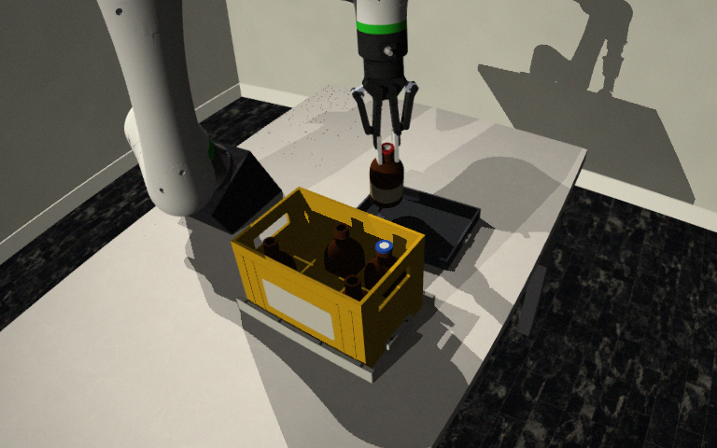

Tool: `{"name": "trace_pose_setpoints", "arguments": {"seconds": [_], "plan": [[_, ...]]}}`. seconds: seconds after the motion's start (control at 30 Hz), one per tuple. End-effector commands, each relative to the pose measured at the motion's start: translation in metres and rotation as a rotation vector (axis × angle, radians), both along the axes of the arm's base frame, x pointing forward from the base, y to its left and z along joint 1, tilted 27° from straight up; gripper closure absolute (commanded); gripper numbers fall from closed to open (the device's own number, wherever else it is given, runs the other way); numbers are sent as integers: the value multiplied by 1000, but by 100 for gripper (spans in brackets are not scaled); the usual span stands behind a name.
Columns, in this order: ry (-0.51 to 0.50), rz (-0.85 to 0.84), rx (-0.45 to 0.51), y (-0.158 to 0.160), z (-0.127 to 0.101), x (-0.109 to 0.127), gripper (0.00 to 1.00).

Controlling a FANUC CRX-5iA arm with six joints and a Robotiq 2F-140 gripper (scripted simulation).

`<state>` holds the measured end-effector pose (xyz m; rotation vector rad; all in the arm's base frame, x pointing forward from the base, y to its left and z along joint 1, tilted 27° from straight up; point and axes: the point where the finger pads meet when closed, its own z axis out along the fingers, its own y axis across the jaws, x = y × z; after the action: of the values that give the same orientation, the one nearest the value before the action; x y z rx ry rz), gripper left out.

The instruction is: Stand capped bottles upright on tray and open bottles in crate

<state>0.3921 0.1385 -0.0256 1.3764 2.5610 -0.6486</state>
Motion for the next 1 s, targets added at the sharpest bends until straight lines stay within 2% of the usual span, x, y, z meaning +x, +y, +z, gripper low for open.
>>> {"name": "trace_pose_setpoints", "arguments": {"seconds": [0.0, 0.97], "plan": [[0, 0, 0, 0, -1, 0, 100], [0, 0, 0, -6, -13, -1, 100]]}}
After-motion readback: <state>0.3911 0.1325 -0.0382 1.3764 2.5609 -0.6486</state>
